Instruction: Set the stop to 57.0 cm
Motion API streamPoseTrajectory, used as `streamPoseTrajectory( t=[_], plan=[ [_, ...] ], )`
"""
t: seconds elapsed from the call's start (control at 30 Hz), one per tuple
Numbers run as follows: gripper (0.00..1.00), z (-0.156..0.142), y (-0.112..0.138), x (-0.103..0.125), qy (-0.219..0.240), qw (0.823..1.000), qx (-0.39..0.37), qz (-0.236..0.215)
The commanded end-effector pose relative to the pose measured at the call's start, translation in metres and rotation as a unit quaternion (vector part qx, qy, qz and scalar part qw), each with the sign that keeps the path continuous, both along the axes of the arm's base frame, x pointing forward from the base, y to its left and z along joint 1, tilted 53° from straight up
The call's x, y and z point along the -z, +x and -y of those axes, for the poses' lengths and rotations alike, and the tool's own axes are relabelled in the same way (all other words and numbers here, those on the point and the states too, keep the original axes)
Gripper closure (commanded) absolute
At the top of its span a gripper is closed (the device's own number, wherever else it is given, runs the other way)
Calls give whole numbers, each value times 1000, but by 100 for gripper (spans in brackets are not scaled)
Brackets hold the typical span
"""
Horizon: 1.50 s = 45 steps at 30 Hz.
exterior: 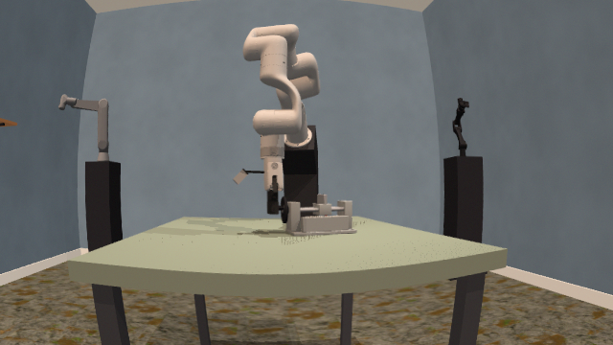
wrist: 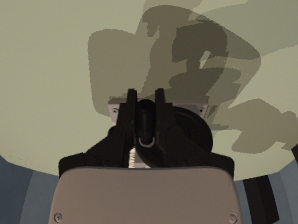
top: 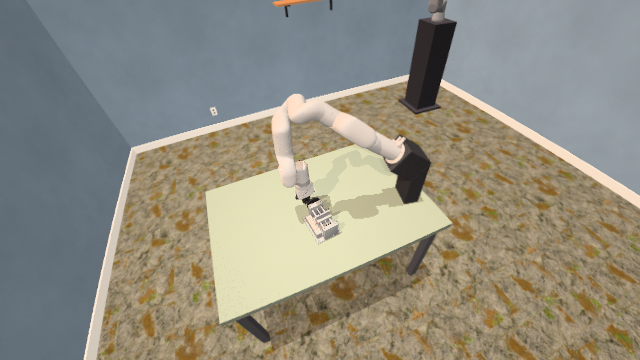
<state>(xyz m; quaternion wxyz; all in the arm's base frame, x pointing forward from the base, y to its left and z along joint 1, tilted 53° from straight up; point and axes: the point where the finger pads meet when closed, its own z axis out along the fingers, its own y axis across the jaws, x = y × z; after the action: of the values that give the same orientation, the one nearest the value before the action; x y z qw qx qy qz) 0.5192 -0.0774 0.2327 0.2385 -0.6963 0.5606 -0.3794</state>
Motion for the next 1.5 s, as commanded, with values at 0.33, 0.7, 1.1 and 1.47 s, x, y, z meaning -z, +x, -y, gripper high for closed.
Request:
streamPoseTrajectory(
  t=[0.33, 0.7, 1.1, 1.47],
  plan=[
    [94, 1, 6, 3, 1, 1000, 0, -1],
    [94, 1, 9, 6, 1, 1000, 0, -1],
    [94, 2, 14, 11, 1, 1000, 0, 0],
    [94, 7, 18, 32, 1, 1000, -1, -1]
  ],
)
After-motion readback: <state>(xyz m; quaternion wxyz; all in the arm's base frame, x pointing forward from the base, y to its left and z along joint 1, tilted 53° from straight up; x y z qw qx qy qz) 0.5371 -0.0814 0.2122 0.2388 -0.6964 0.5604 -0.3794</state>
